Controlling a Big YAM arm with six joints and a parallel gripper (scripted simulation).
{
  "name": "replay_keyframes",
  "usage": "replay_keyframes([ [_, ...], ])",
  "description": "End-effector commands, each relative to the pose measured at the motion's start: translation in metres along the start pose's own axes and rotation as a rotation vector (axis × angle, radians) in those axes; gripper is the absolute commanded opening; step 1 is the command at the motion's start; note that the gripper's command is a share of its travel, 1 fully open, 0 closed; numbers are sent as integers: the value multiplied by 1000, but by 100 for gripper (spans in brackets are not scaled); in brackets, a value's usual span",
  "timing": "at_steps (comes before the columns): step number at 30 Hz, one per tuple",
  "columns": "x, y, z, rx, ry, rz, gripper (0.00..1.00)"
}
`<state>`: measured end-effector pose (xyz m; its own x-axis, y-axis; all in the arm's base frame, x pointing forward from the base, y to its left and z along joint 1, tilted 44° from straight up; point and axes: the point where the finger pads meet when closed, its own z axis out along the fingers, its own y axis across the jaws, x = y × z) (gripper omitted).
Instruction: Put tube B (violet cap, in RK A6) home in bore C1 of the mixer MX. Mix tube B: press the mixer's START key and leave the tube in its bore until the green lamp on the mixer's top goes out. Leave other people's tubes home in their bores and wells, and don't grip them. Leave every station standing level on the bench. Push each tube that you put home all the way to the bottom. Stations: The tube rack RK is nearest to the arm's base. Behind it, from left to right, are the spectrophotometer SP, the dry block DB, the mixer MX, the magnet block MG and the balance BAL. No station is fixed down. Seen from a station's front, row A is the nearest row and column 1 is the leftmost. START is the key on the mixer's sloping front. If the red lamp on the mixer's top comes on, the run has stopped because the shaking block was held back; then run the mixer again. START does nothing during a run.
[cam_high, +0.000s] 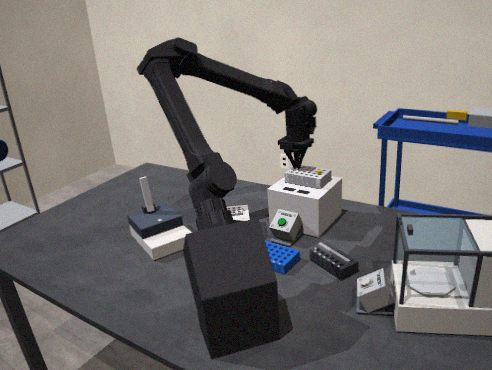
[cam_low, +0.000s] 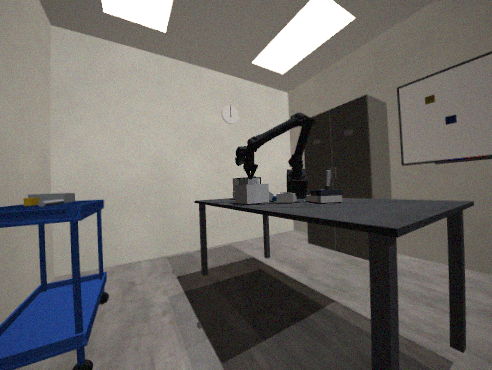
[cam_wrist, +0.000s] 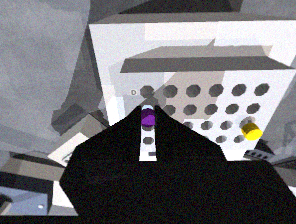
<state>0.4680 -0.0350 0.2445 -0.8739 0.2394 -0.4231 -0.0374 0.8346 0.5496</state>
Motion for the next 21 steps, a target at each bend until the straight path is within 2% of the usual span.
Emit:
replay_keyframes([
  [1, 0, 8, 17, -18, 17, -13, 9],
  [2, 0, 8, 16, -19, 17, -16, 36],
  [8, -3, 12, 9, -21, 19, -33, 36],
  [21, -10, 19, -6, -19, -6, -53, 36],
])
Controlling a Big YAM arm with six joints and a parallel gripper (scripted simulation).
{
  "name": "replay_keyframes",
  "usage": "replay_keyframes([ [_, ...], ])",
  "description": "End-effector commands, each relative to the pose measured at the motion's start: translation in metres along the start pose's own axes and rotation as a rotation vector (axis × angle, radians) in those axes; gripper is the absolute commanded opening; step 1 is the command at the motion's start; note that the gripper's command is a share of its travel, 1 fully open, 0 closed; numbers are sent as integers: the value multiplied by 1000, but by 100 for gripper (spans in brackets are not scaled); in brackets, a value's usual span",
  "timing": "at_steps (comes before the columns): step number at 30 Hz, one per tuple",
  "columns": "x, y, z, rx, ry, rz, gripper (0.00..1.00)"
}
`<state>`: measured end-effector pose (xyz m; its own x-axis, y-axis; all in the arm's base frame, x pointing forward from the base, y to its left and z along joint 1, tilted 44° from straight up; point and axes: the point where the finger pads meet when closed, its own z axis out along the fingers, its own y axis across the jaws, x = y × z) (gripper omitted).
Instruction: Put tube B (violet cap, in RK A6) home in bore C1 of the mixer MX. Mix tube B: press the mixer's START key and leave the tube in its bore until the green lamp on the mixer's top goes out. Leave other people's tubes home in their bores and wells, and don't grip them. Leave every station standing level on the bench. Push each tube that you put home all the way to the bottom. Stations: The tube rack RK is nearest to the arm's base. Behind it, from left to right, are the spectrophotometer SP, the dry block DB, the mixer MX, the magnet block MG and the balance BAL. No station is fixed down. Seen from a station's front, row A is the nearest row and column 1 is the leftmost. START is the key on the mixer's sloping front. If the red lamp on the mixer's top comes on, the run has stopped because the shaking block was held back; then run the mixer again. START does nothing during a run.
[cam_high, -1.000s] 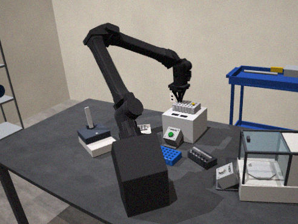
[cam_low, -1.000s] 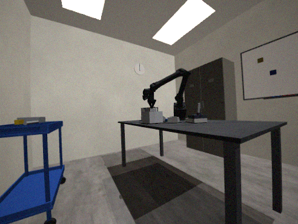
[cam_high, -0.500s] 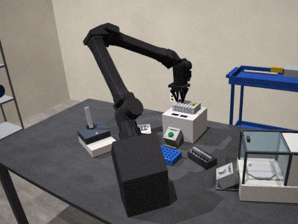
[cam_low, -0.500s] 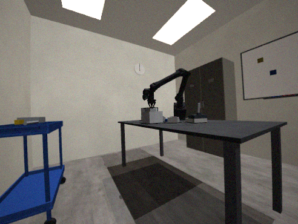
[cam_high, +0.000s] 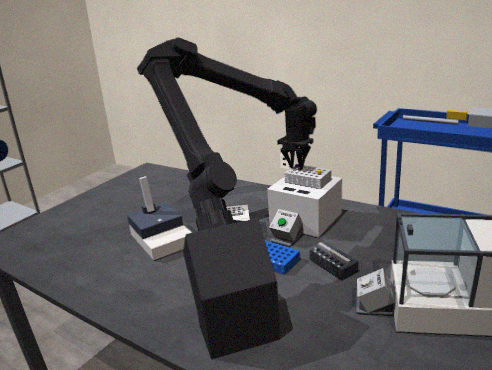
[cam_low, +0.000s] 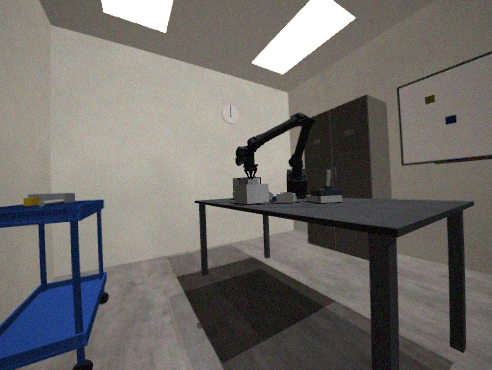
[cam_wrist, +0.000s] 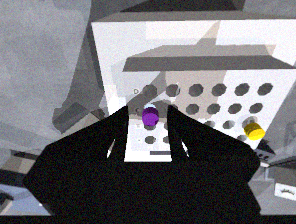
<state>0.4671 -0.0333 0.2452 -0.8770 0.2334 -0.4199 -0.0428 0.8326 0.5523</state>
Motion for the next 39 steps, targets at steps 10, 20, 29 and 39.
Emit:
replay_keyframes([
  [10, -20, 11, -33, 2, -52, -43, 36],
  [20, -11, 9, -28, -3, -22, -28, 36],
  [29, -11, 9, -28, -3, -22, -28, 36],
  [39, -11, 9, -28, -3, -22, -28, 36],
])
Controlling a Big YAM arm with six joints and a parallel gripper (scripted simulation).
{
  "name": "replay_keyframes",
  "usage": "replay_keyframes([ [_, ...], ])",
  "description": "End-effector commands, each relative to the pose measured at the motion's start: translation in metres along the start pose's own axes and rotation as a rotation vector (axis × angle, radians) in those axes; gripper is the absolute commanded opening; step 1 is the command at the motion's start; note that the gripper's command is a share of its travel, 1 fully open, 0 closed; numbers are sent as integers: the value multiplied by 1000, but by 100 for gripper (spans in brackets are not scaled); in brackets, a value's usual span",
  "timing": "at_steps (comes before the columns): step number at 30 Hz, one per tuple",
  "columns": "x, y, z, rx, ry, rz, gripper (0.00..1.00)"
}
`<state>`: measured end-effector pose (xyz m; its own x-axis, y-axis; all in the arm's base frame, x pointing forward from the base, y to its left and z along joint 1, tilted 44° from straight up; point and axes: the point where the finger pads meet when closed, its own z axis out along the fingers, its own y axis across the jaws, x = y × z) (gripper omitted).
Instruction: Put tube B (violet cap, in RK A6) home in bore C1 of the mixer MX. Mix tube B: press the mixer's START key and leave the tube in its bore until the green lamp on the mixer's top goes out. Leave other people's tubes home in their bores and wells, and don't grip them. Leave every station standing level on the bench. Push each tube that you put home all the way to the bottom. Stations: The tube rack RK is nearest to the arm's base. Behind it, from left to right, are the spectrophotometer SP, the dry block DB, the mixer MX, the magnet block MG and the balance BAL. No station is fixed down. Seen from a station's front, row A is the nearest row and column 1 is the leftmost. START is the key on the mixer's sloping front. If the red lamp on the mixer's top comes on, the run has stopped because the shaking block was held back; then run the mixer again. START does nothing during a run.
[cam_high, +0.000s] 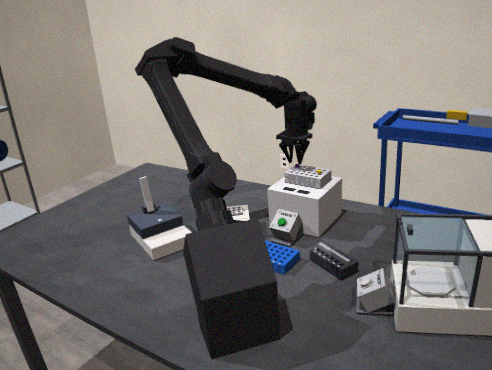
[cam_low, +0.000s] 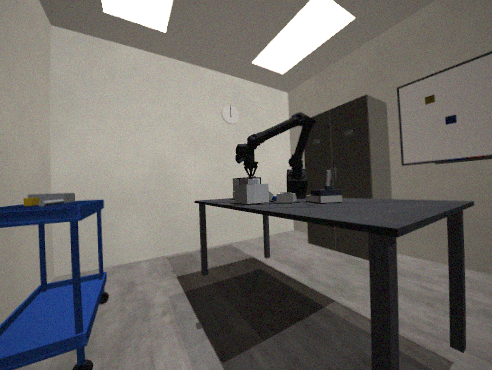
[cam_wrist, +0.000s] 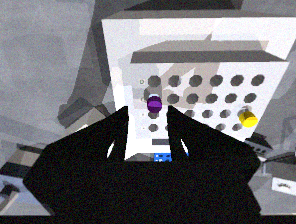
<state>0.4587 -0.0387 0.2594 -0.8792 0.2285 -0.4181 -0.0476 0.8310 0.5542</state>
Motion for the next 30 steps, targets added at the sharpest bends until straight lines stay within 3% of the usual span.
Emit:
replay_keyframes([
  [1, -11, 5, -11, 2, -27, -25, 36],
  [18, -11, 5, -11, 2, -27, -25, 36],
  [19, -21, -8, -17, 6, -32, -21, 36],
  [26, -21, -8, -25, 6, -32, -21, 36],
  [27, 0, -2, -8, -12, 17, -18, 36],
  [30, -20, 2, -39, 7, -46, -42, 36],
])
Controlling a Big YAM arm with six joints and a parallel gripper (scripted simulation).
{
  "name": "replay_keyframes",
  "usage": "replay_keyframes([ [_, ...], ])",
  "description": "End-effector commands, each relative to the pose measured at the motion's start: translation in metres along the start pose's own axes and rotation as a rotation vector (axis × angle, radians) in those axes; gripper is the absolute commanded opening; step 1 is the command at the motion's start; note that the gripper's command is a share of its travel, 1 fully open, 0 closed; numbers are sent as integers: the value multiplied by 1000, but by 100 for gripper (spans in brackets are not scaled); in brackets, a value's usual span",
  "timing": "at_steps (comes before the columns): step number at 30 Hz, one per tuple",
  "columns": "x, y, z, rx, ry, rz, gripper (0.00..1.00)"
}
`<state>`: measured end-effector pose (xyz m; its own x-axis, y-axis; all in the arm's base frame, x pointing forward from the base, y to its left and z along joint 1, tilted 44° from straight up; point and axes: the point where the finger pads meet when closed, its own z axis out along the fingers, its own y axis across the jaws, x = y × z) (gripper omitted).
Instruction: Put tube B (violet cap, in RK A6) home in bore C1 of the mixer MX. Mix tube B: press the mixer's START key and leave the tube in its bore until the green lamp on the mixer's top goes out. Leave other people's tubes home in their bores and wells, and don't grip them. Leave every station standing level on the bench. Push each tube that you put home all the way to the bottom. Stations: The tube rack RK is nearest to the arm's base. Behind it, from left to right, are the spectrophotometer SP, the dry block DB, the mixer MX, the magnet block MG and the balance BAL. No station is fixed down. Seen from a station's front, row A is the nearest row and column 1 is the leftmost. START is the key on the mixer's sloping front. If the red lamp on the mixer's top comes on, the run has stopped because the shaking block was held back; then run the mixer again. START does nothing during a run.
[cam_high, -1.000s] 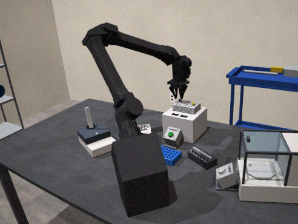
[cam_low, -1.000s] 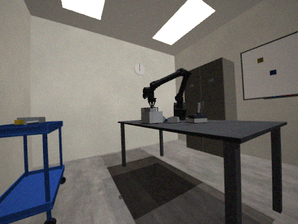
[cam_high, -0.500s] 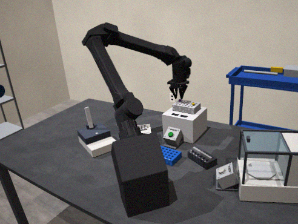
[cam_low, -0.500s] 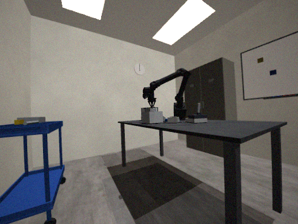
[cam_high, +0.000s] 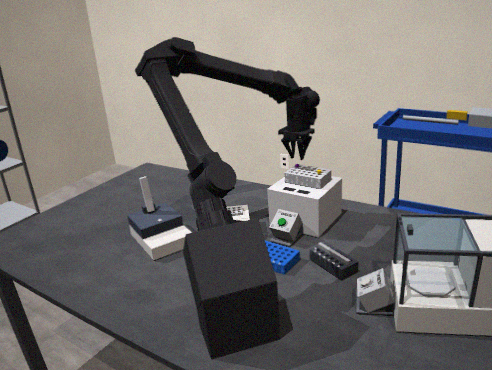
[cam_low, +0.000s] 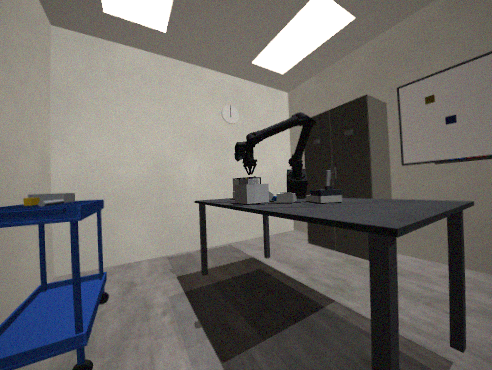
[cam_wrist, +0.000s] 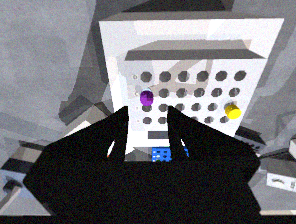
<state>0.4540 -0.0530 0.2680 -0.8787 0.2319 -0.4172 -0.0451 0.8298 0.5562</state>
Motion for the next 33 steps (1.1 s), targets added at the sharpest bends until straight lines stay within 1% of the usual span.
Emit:
replay_keyframes([
  [1, -19, 9, -29, 11, -56, -46, 36],
  [3, -19, 9, -34, 11, -57, -47, 36],
  [8, -18, 5, -37, 10, -46, -38, 36],
  [9, -12, 4, -36, 9, -37, -30, 36],
  [11, -16, 8, -42, 9, -46, -43, 36],
  [13, -16, 8, -42, 9, -46, -43, 36],
  [14, -17, 10, -37, 2, -31, -47, 36],
  [15, -18, 6, -44, 9, -42, -40, 36],
  [16, -18, 5, -46, 11, -46, -38, 36],
  [17, -10, 6, -35, 4, -25, -29, 36],
  [33, -10, 6, -35, 4, -25, -29, 36],
])
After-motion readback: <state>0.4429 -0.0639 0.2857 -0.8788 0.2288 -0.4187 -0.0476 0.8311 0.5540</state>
